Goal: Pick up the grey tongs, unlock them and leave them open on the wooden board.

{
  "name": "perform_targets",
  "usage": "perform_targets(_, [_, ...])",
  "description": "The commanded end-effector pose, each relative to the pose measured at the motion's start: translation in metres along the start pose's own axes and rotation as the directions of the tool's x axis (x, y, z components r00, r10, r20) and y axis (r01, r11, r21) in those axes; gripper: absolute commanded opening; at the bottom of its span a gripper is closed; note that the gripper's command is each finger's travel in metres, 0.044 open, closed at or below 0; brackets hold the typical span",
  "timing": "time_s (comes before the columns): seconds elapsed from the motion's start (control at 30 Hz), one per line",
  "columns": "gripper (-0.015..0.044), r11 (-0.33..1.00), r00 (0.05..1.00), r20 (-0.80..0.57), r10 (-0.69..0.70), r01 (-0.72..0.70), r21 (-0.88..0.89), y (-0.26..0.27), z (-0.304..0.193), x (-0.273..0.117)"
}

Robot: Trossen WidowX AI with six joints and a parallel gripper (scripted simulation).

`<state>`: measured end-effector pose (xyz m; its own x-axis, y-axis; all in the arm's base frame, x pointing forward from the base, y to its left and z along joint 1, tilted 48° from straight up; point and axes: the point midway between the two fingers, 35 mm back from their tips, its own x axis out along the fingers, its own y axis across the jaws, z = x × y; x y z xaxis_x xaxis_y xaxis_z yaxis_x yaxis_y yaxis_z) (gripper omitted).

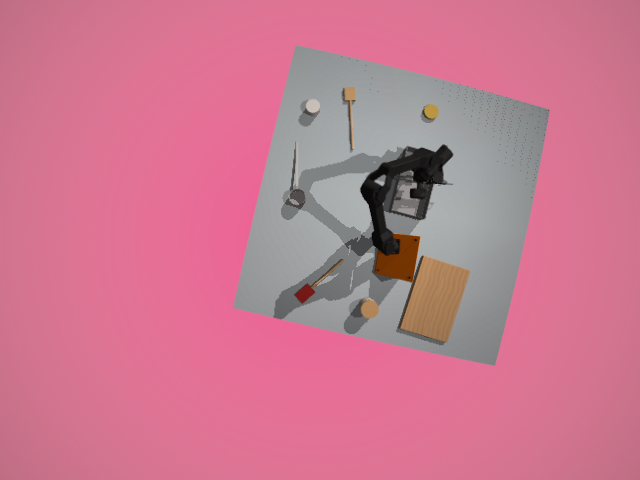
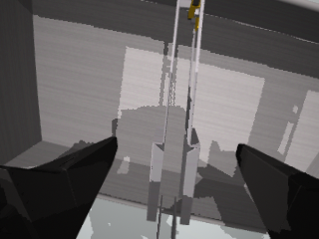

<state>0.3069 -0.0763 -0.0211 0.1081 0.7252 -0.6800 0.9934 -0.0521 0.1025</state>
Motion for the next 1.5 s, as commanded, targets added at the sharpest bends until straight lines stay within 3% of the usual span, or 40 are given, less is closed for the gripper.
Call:
perform_targets(0.0, [0.044, 1.0, 1.0, -0.005, -0.002, 0.002, 0.005, -0.001, -0.001, 0.008])
perform_targets(0.33, [0.044, 1.0, 1.0, -0.007, -0.002, 0.002, 0.005, -0.002, -0.002, 0.021])
perform_targets(0.73, [0.0125, 1.0, 1.0, -0.003, -0.001, 0.001, -0.001, -0.001, -0.001, 0.017])
perform_targets(1.2, [0.0032, 1.0, 1.0, -0.003, -0.001, 0.001, -0.001, -0.001, -0.001, 0.017])
perform_targets(1.43, [-0.015, 1.0, 1.0, -0.001, -0.001, 0.001, 0.0, 0.0, 0.0, 0.011])
perform_targets(1.47, [-0.015, 1.0, 1.0, 0.0, -0.001, 0.001, 0.001, 0.001, 0.001, 0.004])
